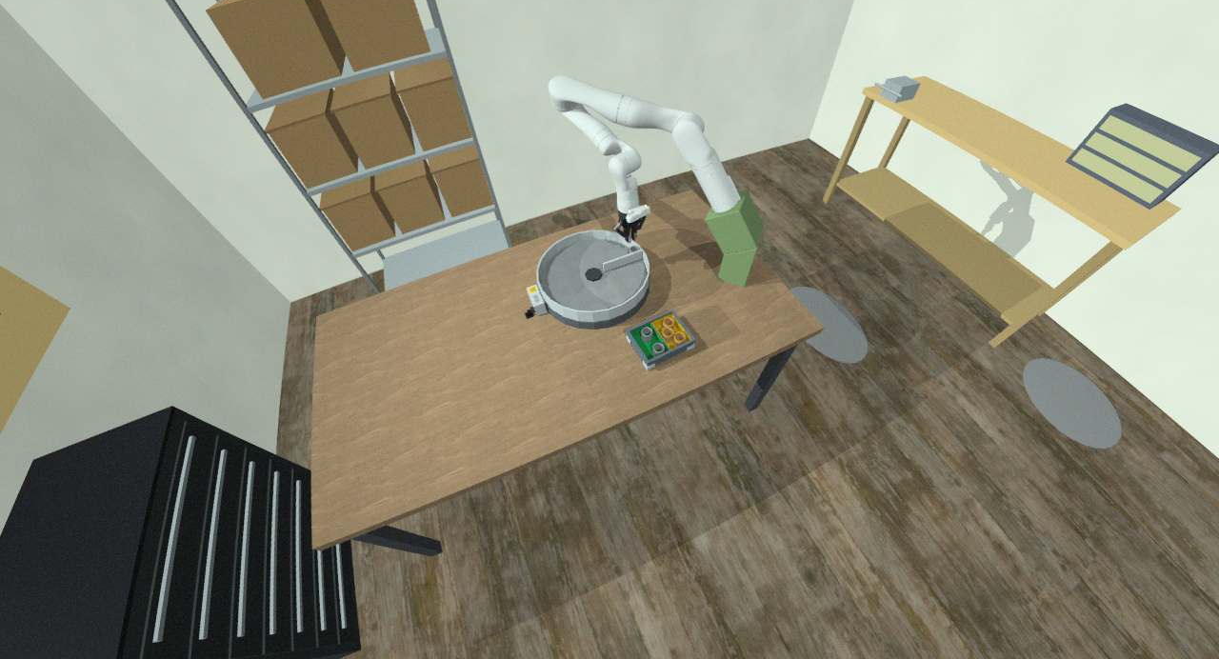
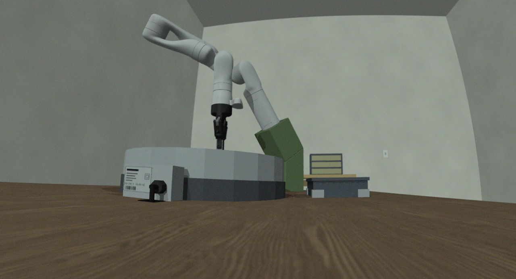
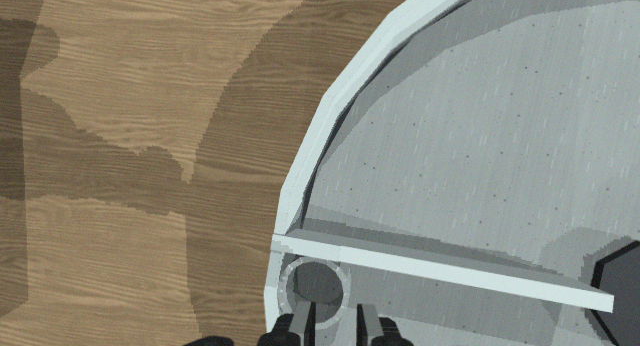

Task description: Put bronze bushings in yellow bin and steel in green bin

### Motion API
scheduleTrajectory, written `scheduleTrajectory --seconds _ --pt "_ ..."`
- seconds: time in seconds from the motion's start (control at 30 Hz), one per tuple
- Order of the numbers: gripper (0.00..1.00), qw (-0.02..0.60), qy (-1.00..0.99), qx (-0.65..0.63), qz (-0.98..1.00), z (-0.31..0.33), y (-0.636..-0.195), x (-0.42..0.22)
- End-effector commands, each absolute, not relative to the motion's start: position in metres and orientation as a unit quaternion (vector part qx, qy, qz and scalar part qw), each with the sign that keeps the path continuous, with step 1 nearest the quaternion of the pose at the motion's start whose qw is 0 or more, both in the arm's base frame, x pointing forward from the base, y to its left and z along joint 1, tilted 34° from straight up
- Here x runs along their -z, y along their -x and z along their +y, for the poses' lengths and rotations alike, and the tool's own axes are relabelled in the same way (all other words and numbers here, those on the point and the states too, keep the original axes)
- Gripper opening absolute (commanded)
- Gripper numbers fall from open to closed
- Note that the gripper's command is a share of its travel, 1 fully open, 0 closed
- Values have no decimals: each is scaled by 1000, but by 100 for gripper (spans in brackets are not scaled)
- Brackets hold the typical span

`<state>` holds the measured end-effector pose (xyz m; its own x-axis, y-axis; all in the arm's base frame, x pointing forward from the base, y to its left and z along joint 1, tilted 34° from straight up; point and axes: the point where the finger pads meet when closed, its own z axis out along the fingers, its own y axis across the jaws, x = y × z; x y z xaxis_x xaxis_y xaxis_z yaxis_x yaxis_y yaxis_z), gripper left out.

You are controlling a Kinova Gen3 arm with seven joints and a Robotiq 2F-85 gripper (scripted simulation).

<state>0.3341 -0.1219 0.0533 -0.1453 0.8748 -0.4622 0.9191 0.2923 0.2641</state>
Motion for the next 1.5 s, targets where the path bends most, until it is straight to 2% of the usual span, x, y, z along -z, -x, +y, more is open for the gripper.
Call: scheduleTrajectory --seconds 0.0,0.07,0.1,0.23,0.67,0.83,1.03,1.47 --pt "18 294 -588 22 753 -123 -331 -51" --pt "18 294 -588 22 753 -123 -331 -51" --pt "18 275 -593 40 756 -112 -335 -59" --pt "18 275 -593 40 756 -73 -335 -80" --pt "18 275 -593 40 756 -25 -336 -107" --pt "18 275 -593 40 756 23 -336 -132" --pt "18 275 -593 40 756 24 -337 -133" --pt "18 275 -593 40 756 120 -338 -185"
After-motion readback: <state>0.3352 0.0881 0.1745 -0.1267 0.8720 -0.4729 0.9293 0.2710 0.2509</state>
